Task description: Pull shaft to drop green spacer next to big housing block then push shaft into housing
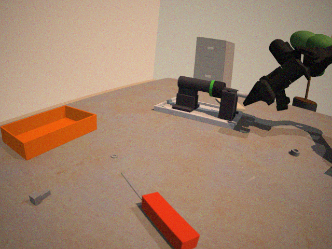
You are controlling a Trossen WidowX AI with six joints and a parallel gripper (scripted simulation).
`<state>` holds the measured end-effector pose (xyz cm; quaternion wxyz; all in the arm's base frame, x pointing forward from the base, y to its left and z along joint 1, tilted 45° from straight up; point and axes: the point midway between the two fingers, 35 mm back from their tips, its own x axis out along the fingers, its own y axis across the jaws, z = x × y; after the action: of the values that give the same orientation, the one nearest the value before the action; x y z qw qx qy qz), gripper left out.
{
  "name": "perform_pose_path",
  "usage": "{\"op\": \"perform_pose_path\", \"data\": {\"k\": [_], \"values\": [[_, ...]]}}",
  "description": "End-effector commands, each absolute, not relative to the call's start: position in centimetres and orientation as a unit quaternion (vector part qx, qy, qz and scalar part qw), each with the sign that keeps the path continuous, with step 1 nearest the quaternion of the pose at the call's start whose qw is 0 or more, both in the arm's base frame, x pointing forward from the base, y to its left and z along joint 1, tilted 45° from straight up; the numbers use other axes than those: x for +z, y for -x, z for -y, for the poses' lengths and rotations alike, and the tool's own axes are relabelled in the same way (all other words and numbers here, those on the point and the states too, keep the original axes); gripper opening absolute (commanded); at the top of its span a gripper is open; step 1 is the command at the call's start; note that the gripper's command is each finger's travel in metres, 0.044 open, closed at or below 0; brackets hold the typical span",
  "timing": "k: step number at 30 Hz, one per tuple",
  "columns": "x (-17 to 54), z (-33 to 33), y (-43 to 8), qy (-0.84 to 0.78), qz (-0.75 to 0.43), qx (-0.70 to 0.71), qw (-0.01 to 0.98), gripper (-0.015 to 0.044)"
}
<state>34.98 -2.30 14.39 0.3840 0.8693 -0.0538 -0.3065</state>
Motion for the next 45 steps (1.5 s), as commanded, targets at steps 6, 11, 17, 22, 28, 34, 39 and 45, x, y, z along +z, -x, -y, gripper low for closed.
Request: {"op": "perform_pose_path", "data": {"k": [6,11,17,22,28,34,39,45], "values": [[14.4,2.39,-34.78,-0.868,0.055,-0.307,0.386,0.0],[14.4,2.4,-34.73,-0.868,0.055,-0.307,0.386,0.0],[14.4,2.41,-34.67,-0.868,0.055,-0.307,0.386,0.0],[14.4,2.42,-34.63,-0.868,0.055,-0.307,0.386,0.0],[14.4,2.43,-34.57,-0.868,0.055,-0.307,0.386,0.0],[14.39,2.44,-34.52,-0.868,0.055,-0.307,0.386,0.0],[14.39,2.45,-34.47,-0.868,0.055,-0.307,0.386,0.0],[14.39,2.47,-34.41,-0.868,0.055,-0.307,0.386,0.0]]}}
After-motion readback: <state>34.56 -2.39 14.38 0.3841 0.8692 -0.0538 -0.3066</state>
